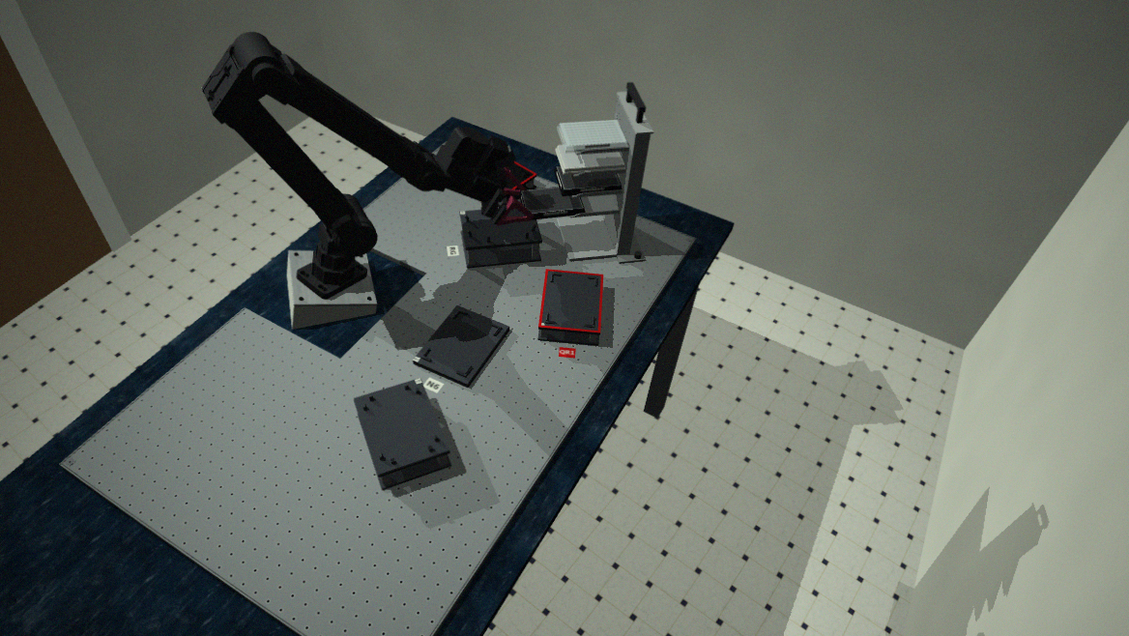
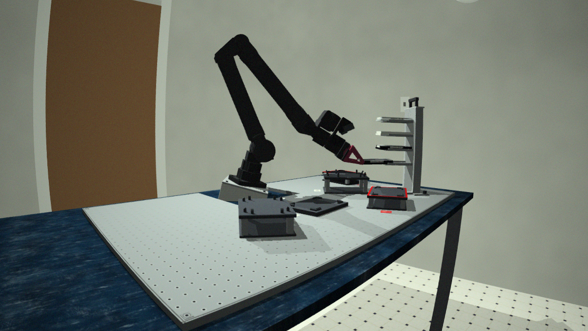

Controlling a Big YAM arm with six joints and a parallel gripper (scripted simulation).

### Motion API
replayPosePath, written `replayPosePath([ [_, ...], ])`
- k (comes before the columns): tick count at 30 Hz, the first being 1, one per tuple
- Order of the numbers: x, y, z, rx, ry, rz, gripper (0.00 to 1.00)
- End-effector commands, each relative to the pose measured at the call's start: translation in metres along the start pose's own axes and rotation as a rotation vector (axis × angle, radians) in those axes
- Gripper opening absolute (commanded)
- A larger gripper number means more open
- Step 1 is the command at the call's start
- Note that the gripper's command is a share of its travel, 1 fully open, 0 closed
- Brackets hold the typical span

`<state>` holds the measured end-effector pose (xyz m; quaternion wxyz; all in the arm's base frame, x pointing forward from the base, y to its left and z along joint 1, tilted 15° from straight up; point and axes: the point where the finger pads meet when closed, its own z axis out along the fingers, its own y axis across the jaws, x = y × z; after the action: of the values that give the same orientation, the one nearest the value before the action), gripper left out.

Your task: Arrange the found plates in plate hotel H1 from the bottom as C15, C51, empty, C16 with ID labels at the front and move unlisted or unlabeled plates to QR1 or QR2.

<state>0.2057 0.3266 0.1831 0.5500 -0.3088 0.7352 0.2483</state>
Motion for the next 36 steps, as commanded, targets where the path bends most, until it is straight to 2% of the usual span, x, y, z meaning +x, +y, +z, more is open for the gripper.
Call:
replayPosePath([
  [1, -0.008, 0.005, -0.006, -0.012, -0.022, 0.012, 0.86],
  [7, -0.006, 0.005, -0.011, -0.012, -0.022, 0.013, 0.86],
  [8, -0.028, 0.008, -0.009, -0.017, -0.061, 0.023, 0.86],
  [10, -0.004, 0.004, -0.014, -0.012, -0.022, 0.013, 0.86],
  [24, 0.005, 0.004, -0.028, -0.012, -0.021, 0.014, 0.86],
  [25, -0.024, 0.01, -0.026, -0.018, -0.065, 0.027, 0.86],
  [27, 0.005, 0.005, -0.031, -0.012, -0.023, 0.015, 0.86],
  [32, 0.01, 0.004, -0.037, -0.012, -0.02, 0.016, 0.86],
  [34, -0.001, 0.007, -0.038, -0.015, -0.039, 0.024, 0.86],
  [36, 0.013, 0.004, -0.041, -0.012, -0.02, 0.016, 0.86],
])
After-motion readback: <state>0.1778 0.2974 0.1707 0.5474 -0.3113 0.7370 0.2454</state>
